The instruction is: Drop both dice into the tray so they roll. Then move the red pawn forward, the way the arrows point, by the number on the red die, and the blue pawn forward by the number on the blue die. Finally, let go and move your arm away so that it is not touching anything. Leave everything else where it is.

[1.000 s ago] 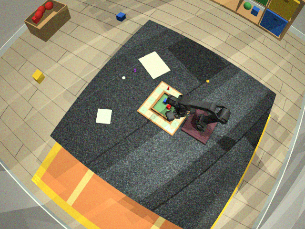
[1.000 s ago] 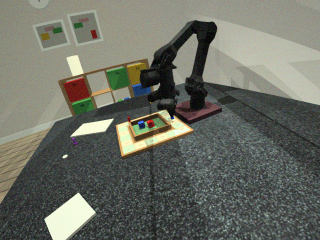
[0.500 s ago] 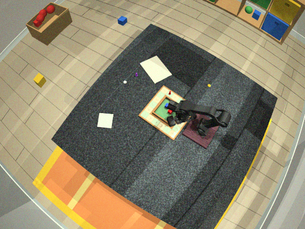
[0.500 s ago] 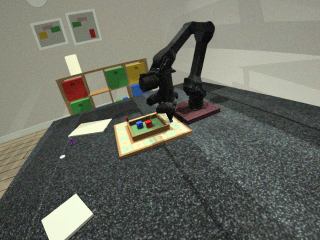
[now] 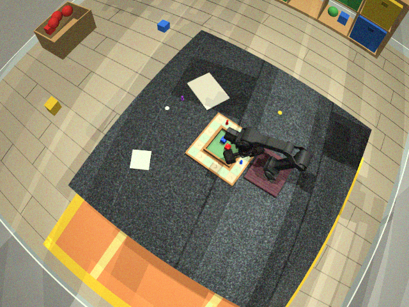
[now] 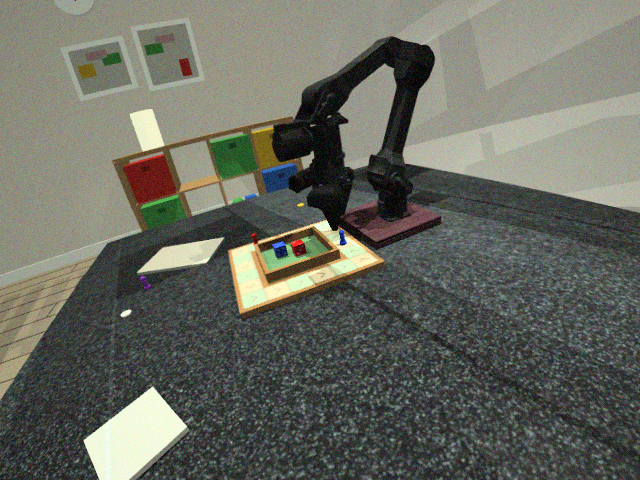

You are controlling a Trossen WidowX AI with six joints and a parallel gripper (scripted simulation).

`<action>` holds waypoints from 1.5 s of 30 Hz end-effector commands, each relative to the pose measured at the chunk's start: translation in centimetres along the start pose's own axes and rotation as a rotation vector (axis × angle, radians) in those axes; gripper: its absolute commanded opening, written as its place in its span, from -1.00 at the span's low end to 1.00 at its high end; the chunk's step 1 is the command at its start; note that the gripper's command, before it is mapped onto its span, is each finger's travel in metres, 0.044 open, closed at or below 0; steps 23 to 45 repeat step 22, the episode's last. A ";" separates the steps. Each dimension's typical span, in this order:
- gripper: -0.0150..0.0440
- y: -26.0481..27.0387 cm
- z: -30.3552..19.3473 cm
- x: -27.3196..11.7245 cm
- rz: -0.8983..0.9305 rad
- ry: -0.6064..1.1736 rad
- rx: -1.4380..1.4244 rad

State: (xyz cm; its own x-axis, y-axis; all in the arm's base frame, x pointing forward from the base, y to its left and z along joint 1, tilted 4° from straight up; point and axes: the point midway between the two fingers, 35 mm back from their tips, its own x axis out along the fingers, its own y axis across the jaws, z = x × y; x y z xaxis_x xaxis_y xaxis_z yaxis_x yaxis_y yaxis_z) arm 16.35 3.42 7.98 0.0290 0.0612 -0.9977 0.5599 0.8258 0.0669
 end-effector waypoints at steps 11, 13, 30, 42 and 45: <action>1.00 -1.3 1.7 -8.4 -0.001 0.007 -0.610; 1.00 -1.5 1.7 -9.0 -0.001 0.007 -0.656; 1.00 -1.3 1.7 -8.1 -0.006 0.004 -0.581; 1.00 -1.3 1.7 -8.1 -0.006 0.004 -0.581; 1.00 -1.3 1.7 -8.1 -0.006 0.004 -0.581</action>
